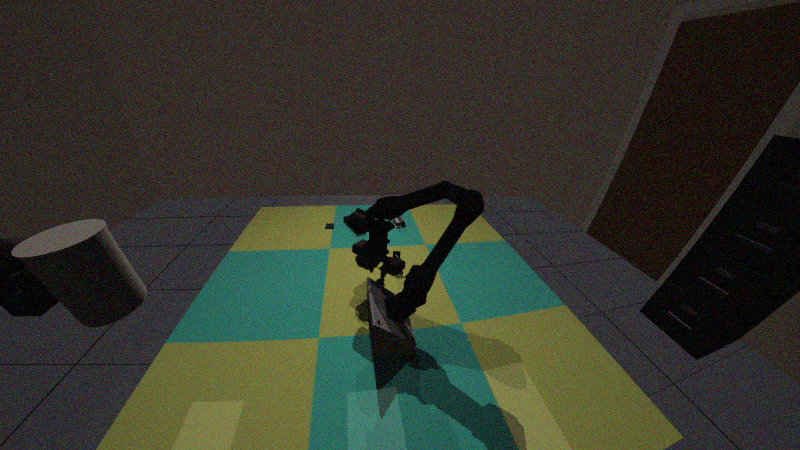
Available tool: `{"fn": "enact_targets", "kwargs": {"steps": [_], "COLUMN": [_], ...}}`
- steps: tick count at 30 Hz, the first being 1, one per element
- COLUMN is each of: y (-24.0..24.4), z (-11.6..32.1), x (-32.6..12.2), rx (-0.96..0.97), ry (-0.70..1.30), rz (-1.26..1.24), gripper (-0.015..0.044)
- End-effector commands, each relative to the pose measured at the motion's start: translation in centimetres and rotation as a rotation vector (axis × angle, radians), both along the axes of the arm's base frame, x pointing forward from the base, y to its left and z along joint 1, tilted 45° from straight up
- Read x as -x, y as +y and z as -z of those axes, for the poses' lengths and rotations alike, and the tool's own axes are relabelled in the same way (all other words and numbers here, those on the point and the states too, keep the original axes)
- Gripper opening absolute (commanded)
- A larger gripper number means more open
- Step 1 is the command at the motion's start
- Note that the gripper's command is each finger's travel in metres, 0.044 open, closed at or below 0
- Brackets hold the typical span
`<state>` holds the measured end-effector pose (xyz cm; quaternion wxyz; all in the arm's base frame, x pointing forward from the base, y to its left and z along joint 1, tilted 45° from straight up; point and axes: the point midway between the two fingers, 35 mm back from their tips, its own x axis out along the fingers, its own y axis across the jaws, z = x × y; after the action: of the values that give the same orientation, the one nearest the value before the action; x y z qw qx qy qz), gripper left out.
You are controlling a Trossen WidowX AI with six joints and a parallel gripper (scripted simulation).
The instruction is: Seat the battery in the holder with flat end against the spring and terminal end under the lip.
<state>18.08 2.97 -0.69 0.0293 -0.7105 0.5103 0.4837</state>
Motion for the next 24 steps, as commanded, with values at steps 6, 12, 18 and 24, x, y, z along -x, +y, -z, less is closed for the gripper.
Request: {"fn": "enact_targets", "kwargs": {"steps": [6,12,18,24], "y": [-0.6,-1.3,-2.0,-2.7], "z": [0.7,1.4,2.1,2.7], "x": [-0.2,-0.3,-0.3,-0.3], "rx": [0.006,0.006,0.006,0.007], "ry": [0.007,0.007,0.007,0.007], "rz": [-0.011,-0.011,-0.011,-0.011], "gripper": [0.0229,0.0229,0.0229,0.0229]}}
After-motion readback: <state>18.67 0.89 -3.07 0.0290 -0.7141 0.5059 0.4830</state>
